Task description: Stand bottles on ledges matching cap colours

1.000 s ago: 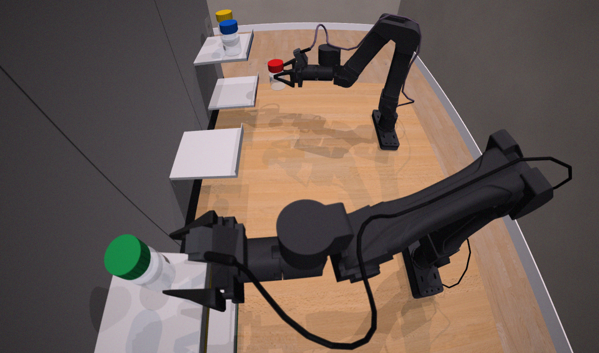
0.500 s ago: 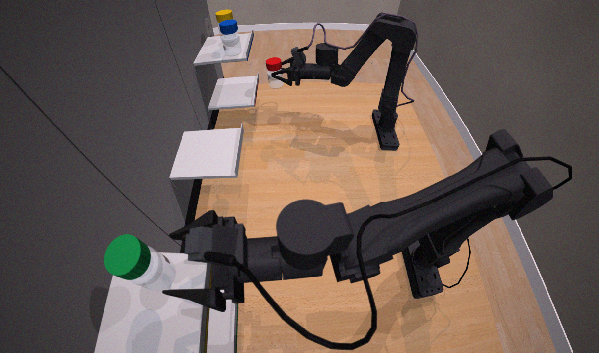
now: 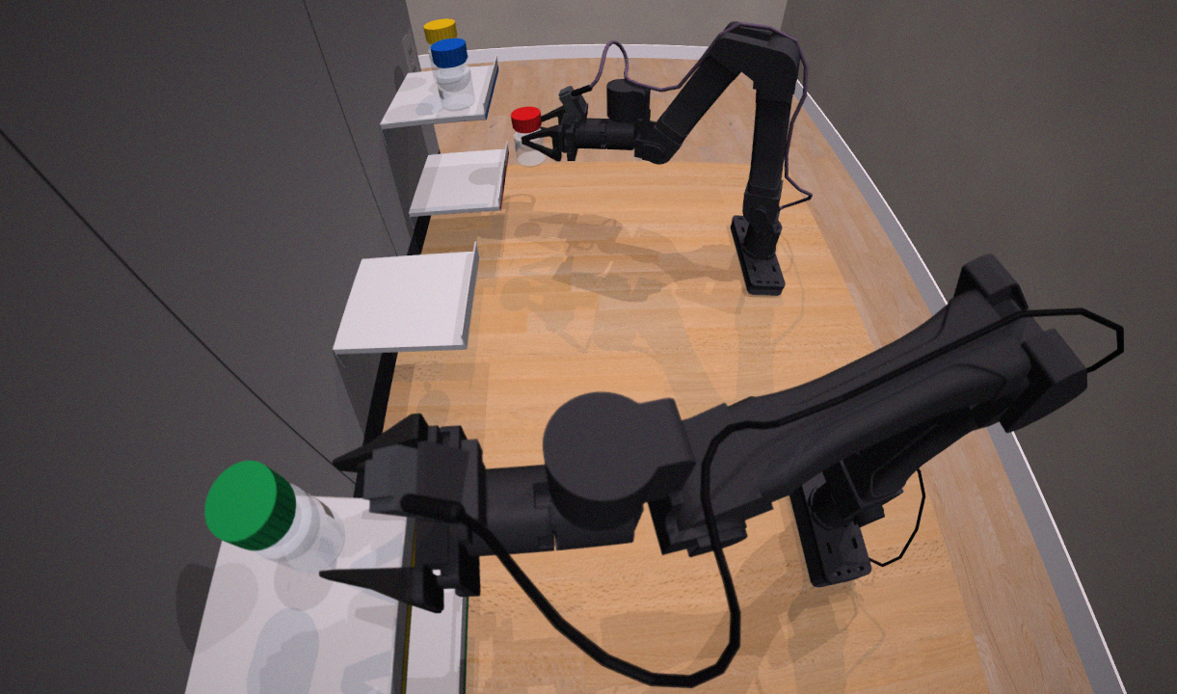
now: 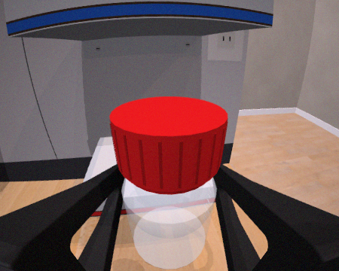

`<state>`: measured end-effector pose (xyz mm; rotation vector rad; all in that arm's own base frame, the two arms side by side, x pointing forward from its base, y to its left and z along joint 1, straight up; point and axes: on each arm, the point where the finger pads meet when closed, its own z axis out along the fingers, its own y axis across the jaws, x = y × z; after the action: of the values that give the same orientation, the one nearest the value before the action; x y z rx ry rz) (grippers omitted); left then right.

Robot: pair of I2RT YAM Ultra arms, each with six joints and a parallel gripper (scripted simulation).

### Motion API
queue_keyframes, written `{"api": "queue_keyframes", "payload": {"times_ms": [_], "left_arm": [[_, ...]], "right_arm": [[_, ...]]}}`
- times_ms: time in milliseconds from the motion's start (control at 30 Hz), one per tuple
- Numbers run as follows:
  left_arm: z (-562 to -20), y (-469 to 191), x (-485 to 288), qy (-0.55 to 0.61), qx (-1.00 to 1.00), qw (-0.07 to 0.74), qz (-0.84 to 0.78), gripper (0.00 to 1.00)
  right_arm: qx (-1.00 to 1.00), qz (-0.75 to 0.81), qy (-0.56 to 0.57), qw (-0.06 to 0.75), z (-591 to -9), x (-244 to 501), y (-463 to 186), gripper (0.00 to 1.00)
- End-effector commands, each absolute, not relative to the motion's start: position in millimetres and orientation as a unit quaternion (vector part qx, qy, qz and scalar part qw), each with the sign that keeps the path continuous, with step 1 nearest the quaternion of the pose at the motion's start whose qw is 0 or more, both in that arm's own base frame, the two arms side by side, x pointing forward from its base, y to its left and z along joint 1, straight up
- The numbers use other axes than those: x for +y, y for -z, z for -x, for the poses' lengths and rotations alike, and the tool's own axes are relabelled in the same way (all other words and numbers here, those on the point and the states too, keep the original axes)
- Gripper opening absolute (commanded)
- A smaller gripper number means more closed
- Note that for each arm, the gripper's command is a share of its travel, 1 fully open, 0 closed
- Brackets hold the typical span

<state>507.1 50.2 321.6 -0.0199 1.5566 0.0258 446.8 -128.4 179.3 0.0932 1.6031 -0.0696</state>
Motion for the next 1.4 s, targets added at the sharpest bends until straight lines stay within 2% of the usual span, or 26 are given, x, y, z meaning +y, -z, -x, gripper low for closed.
{"api": "queue_keyframes", "payload": {"times_ms": [0,633,1367], "left_arm": [[-507.7,-319.1,49.6,-0.011,0.703,0.711,0.01,0.81],[-507.7,-319.1,49.6,-0.011,0.703,0.711,0.01,0.81],[-536.9,-309.7,48.0,-0.011,0.707,0.707,0.011,0.81]], "right_arm": [[0.699,-0.034,0.035,0.714,-457.6,-137.5,-199.7,0.52],[0.694,-0.035,0.04,0.718,-471.3,-152.2,-205.6,0.52],[0.694,-0.039,0.044,0.718,-488.2,-154.6,-214.8,0.52]]}}
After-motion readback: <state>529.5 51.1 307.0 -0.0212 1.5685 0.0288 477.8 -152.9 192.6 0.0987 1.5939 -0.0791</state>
